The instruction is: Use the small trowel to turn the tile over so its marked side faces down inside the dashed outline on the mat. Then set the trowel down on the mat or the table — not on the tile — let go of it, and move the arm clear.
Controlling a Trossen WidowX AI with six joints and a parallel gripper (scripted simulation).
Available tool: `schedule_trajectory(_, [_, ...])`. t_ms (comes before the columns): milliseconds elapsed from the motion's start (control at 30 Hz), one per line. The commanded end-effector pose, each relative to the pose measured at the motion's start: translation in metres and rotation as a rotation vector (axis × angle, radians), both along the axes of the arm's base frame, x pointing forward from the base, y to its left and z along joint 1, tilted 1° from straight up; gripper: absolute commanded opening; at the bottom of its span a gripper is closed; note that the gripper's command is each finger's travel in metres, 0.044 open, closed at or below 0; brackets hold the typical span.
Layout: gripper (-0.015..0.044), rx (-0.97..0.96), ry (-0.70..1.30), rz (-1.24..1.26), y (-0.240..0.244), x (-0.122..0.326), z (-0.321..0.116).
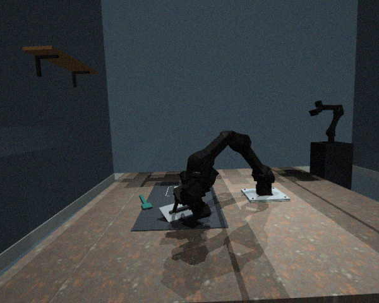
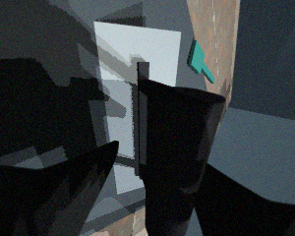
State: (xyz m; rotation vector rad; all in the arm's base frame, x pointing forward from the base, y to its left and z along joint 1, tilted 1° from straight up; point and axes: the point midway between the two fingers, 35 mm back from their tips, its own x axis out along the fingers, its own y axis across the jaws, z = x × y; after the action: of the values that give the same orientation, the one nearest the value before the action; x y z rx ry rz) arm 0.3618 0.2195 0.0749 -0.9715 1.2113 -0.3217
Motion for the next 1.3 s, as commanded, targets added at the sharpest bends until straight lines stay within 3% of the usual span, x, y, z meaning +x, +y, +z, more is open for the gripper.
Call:
schedule_trajectory(0, [0.0300,0.000,0.000,0.001,-0.001,-0.001,0.002])
schedule_trajectory(300, [0.0300,0.009,0.006,0.064,-0.040,-0.053,0.082])
schedule_trajectory(1267, [0.0300,0.009,0.006,0.065,-0.041,-0.054,0.083])
